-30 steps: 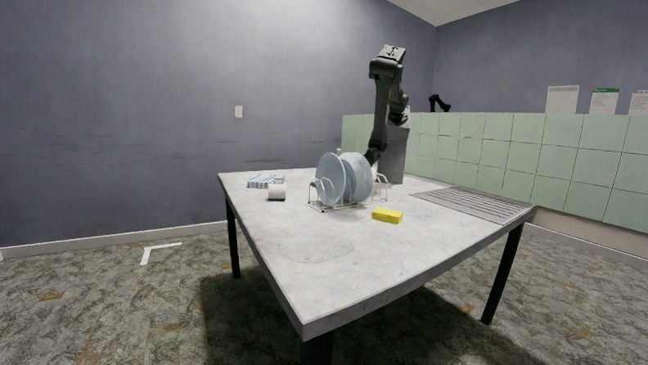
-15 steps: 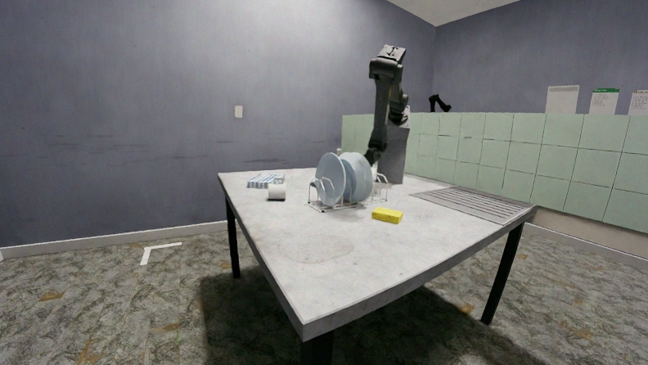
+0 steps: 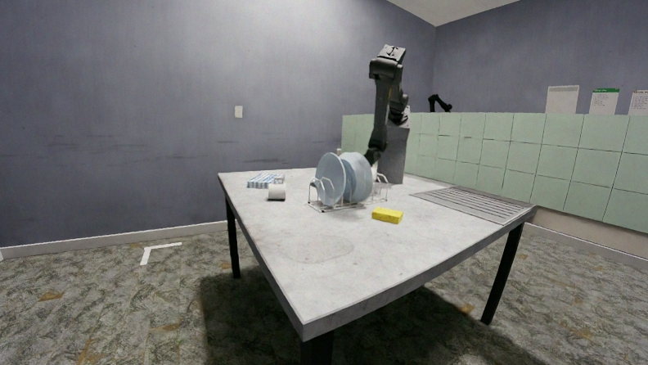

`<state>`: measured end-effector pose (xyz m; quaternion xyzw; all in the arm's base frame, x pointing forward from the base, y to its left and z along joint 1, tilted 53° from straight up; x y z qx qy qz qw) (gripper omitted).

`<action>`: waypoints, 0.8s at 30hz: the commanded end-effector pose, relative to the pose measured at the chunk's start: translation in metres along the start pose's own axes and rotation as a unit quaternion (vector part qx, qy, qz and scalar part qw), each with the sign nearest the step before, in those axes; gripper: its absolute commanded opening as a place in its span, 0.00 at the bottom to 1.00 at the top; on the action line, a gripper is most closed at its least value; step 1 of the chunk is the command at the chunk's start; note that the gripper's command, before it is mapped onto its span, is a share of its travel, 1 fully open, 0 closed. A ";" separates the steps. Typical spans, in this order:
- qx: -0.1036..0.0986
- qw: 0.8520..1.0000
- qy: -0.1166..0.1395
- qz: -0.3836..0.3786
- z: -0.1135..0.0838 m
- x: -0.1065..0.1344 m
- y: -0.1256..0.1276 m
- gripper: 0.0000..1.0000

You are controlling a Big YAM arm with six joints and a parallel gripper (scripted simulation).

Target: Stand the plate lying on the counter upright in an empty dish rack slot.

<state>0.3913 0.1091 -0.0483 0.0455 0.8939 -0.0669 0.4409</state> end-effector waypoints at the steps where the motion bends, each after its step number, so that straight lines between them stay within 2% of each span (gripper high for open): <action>1: -0.003 1.000 -0.003 0.002 -0.001 0.001 0.003 0.26; 24: 0.004 1.000 -0.002 0.002 0.007 -0.001 -0.004 0.26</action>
Point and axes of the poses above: the point where the finger pads meet when closed, its own z axis out along the fingers, its own y axis across the jaws, x = y × z, the point moved 3 cm from there along -z, back along the fingers, and after that the axes turned 12 degrees about z, right-handed, at the moved point
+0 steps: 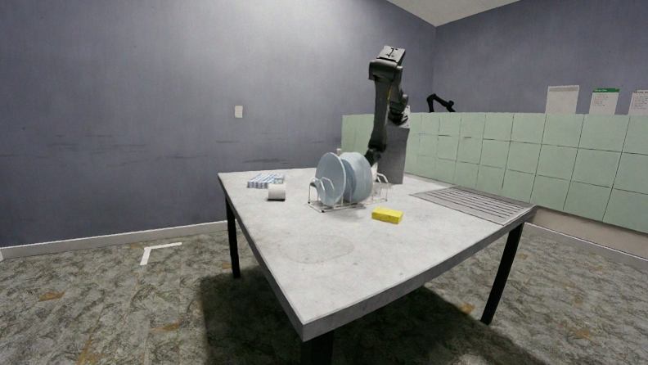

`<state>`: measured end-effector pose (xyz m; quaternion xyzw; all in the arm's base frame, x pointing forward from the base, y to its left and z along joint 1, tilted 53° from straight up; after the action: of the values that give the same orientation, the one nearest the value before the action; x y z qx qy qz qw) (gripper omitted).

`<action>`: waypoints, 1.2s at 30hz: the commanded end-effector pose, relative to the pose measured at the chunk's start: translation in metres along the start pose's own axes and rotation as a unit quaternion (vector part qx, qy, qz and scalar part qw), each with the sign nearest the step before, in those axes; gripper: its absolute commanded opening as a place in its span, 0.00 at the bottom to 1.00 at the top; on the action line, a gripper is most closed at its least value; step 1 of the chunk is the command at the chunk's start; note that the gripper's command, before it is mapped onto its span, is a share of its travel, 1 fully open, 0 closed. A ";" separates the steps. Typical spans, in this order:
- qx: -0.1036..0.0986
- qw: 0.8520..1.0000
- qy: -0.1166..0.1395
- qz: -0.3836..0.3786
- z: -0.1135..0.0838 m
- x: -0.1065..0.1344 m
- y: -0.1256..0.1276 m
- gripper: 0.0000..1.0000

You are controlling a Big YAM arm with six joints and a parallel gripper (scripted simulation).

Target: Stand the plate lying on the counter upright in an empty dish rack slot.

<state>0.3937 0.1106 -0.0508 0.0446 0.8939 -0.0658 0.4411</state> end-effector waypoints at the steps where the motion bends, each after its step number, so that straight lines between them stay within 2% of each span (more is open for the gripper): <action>1: 0.006 1.000 -0.002 0.002 0.005 -0.002 -0.006 0.26; 5: 0.006 1.000 -0.002 0.004 0.003 -0.001 -0.008 0.26; 19: 0.006 1.000 -0.002 0.002 0.013 -0.001 -0.006 0.26; 22: 0.006 1.000 -0.001 0.003 0.009 0.000 -0.009 0.26; 24: 0.006 1.000 -0.001 0.001 0.015 -0.001 -0.006 0.26; 36: 0.006 1.000 -0.001 0.001 0.022 -0.001 -0.006 0.26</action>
<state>0.4072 0.1097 -0.0604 0.0435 0.8939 -0.0651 0.4414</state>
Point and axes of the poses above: the point where the finger pads meet when closed, its own z axis out along the fingers, its own y axis across the jaws, x = y × z, the point moved 3 cm from there along -z, back along the fingers, and after that the axes turned 12 degrees about z, right-handed, at the moved point
